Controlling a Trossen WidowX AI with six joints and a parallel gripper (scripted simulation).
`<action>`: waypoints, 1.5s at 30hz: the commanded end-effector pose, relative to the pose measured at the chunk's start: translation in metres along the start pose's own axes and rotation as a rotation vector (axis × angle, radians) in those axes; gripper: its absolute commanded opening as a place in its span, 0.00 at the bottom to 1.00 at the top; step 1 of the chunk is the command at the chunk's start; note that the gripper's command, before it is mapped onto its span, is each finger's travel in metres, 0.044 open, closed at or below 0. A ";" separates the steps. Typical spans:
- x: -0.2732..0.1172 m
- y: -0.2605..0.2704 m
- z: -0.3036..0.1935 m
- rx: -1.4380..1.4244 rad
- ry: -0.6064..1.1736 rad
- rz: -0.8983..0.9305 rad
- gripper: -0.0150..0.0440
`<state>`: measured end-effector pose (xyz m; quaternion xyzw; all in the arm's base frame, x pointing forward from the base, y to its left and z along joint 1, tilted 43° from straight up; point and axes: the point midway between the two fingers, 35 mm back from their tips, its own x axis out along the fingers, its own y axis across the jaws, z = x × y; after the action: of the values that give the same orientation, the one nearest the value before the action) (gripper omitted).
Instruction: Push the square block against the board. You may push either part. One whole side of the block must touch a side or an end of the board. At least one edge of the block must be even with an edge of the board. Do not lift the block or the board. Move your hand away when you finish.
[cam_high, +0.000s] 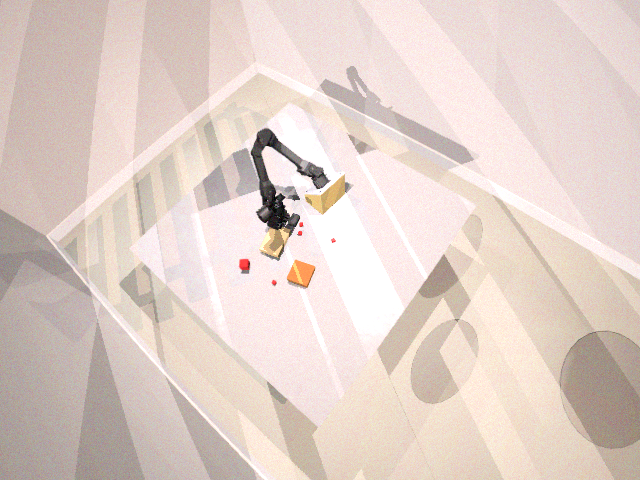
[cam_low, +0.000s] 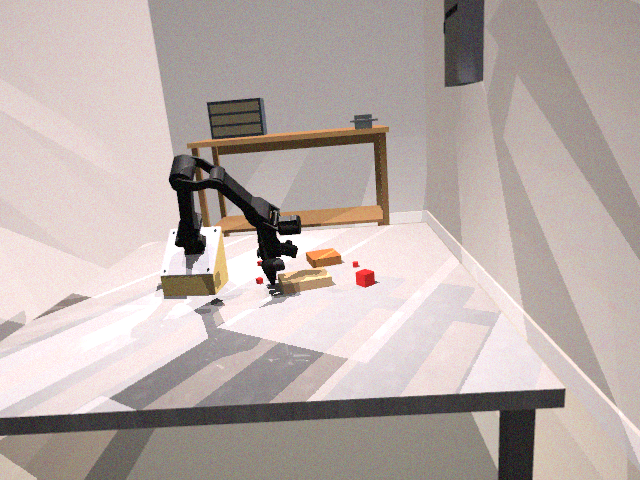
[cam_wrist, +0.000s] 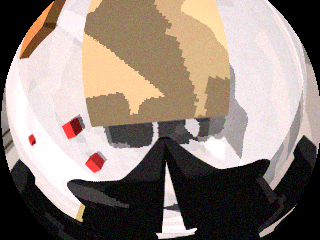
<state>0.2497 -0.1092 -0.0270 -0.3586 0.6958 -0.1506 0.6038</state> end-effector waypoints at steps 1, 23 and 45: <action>0.011 0.002 -0.005 -0.015 0.008 -0.004 0.25; 0.011 0.000 0.013 -0.014 0.007 -0.003 0.25; 0.011 -0.002 0.034 -0.013 0.006 -0.003 0.25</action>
<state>0.2749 -0.1107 -0.0417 -0.3655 0.7026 -0.1437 0.5934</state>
